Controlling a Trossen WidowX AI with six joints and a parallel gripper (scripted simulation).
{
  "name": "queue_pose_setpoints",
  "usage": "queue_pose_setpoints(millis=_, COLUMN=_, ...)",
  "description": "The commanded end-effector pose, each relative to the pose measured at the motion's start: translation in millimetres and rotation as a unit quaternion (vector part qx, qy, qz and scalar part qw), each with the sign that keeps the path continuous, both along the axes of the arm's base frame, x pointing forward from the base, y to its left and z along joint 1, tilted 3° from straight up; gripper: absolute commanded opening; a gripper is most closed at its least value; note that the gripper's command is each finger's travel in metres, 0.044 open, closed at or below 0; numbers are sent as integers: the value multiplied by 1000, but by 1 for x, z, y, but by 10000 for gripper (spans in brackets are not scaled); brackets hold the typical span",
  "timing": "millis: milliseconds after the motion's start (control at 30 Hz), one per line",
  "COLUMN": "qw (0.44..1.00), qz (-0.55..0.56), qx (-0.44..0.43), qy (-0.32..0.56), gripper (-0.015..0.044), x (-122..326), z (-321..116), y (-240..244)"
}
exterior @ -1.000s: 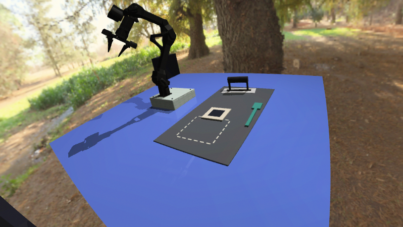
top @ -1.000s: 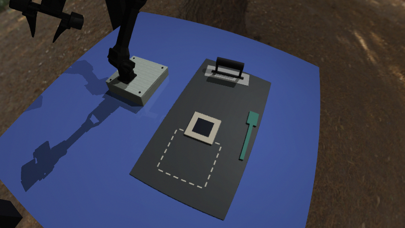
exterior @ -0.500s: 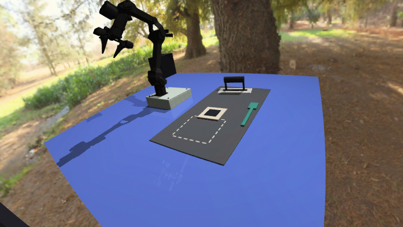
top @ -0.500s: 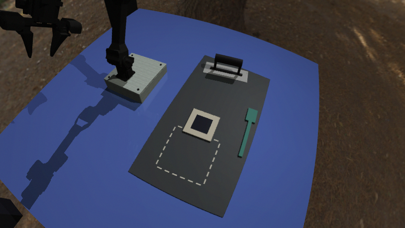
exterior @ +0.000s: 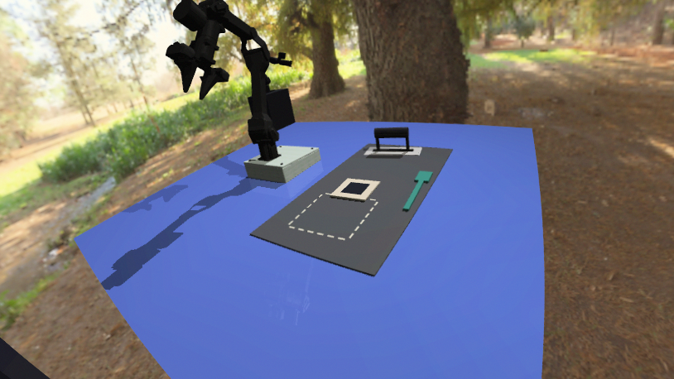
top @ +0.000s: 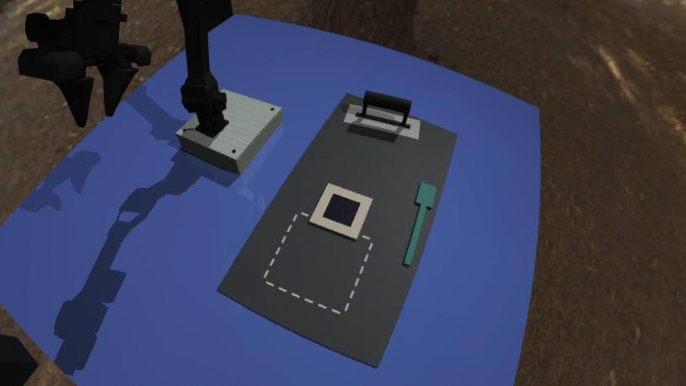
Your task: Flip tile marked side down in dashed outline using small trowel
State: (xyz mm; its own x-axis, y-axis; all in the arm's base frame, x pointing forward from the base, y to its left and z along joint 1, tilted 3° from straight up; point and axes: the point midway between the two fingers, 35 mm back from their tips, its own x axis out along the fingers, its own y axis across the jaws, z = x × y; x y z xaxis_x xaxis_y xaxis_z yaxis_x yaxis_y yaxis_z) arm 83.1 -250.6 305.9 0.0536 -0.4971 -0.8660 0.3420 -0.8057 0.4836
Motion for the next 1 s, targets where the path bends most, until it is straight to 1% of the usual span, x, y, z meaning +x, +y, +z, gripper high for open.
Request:
queue_pose_setpoints(millis=0, qw=999, qz=43, qx=3, qy=-2, gripper=270, x=20, z=-1, y=4)
queue_pose_setpoints(millis=267, qw=989, qz=144, qx=13, qy=16, gripper=270, x=64, z=-10, y=13)
queue_pose_setpoints(millis=567, qw=964, qz=260, qx=20, qy=46, gripper=270, x=114, z=-22, y=30)
queue_pose_setpoints(millis=833, qw=933, qz=355, qx=31, qy=58, gripper=270, x=158, z=-34, y=56)
queue_pose_setpoints(millis=967, qw=906, qz=415, qx=31, qy=72, gripper=270, x=179, z=-39, y=71)
